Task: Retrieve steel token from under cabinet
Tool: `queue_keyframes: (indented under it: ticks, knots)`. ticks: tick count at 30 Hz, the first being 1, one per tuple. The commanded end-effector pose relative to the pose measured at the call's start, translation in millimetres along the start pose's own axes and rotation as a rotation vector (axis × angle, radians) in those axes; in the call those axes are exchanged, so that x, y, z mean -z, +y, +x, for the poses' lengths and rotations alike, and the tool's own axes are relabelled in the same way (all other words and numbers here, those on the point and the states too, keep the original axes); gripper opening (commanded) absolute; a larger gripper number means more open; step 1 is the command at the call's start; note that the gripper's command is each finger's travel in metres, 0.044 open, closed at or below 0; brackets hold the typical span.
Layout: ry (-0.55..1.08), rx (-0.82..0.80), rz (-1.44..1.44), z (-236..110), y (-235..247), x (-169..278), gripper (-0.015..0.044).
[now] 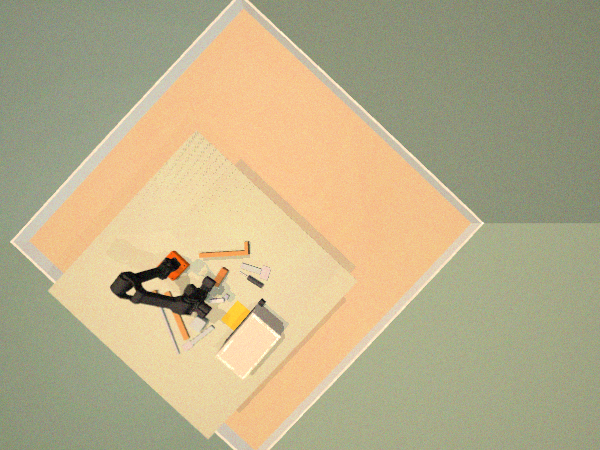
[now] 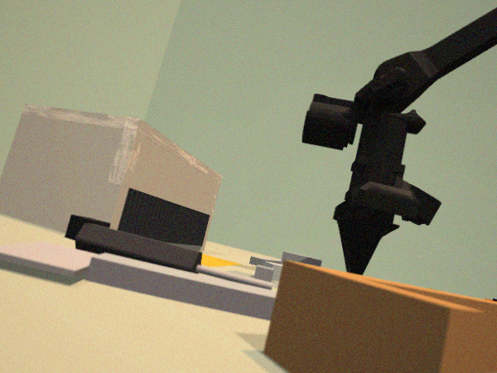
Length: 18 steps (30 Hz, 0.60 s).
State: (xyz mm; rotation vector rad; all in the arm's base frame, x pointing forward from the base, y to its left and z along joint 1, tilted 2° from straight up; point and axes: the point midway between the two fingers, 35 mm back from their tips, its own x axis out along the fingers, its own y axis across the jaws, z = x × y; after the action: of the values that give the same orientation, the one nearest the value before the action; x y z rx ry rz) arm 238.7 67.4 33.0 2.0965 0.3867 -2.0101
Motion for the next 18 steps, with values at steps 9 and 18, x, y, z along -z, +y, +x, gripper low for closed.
queue_keyframes:
  ticks: [9,18]
  knots:
    - [-0.020,-0.003,0.007,5,1,-10,0.0120]
    - [-0.021,-0.003,0.007,5,1,-18,0.0120]
